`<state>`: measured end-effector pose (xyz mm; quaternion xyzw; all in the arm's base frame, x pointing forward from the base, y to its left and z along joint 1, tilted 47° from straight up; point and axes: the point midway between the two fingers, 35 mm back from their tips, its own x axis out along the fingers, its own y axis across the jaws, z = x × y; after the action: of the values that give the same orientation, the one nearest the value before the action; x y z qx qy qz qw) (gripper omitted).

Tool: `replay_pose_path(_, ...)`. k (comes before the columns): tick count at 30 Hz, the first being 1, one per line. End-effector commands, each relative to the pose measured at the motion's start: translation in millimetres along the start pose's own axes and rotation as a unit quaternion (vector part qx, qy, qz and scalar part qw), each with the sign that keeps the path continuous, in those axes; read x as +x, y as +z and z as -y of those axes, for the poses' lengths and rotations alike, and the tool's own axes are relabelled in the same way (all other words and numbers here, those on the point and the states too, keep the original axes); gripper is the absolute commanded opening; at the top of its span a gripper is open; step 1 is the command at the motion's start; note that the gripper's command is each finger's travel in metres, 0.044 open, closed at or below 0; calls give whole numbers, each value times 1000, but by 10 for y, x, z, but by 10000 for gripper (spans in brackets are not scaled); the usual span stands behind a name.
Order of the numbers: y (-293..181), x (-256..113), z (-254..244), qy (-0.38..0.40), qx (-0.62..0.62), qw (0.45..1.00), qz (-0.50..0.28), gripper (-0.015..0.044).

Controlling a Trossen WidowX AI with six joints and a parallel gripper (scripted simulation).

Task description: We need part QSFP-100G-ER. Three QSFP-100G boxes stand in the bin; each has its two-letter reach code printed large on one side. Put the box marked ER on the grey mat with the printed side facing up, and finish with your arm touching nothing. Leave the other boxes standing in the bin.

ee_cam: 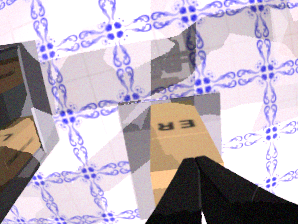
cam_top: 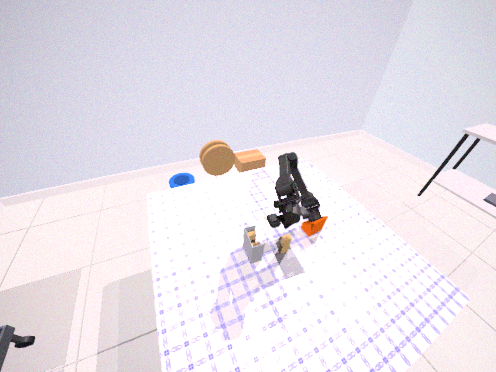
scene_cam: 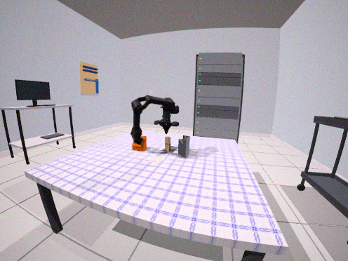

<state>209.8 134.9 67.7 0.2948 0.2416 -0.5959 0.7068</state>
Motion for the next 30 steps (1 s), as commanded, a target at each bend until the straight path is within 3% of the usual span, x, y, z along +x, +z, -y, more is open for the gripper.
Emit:
replay_pose_path(1, -10, 83, -8, 2, 8, 1000, 6, 0)
replay_pose_path(7, 5, 606, -6, 3, 8, 1000, 7, 0)
replay_pose_path(30, -211, 604, -15, 3, 8, 1000, 6, 0)
